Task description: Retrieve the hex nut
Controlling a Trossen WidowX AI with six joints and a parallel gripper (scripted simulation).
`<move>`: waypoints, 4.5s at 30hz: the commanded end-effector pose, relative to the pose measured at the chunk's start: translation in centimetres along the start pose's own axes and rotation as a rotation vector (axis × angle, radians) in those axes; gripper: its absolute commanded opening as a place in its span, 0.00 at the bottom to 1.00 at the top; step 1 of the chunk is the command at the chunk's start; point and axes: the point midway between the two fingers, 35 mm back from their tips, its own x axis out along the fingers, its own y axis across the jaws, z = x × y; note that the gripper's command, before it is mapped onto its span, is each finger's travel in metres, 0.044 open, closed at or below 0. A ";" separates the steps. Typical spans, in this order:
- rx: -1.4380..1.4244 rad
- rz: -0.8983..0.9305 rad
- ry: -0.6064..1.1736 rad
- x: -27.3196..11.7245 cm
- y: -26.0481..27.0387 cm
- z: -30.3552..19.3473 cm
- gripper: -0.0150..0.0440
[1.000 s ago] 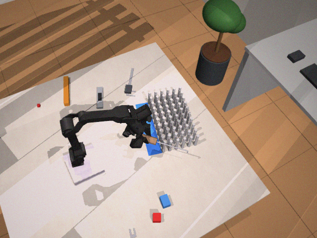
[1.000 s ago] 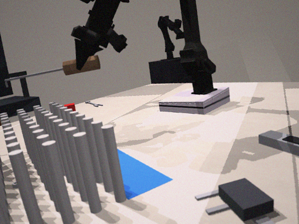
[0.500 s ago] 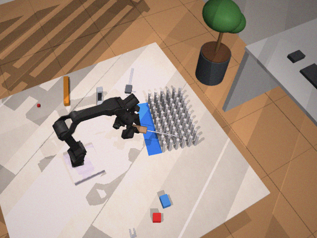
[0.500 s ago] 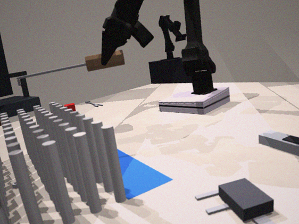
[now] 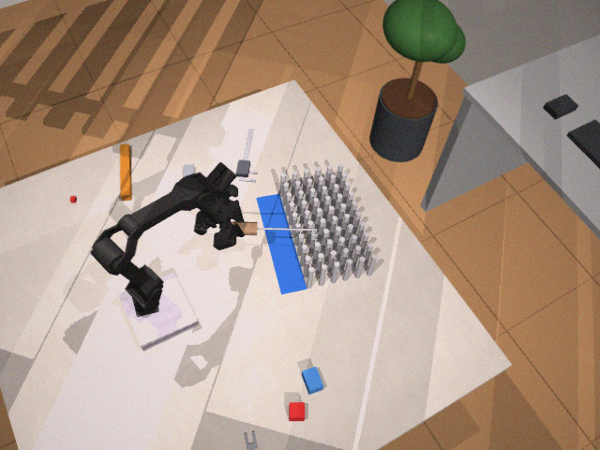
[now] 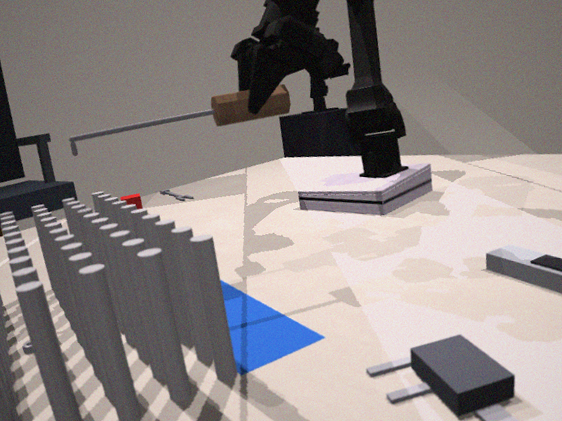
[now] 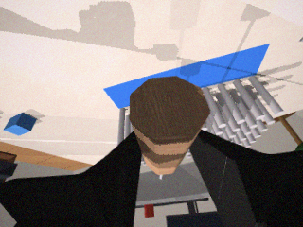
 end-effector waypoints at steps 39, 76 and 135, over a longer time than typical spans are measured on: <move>-0.184 -0.117 0.026 5.3 -4.1 10.8 0.25; -0.185 -0.116 0.029 10.3 -3.2 12.9 0.25; -0.186 -0.116 0.033 12.8 -4.3 8.7 0.25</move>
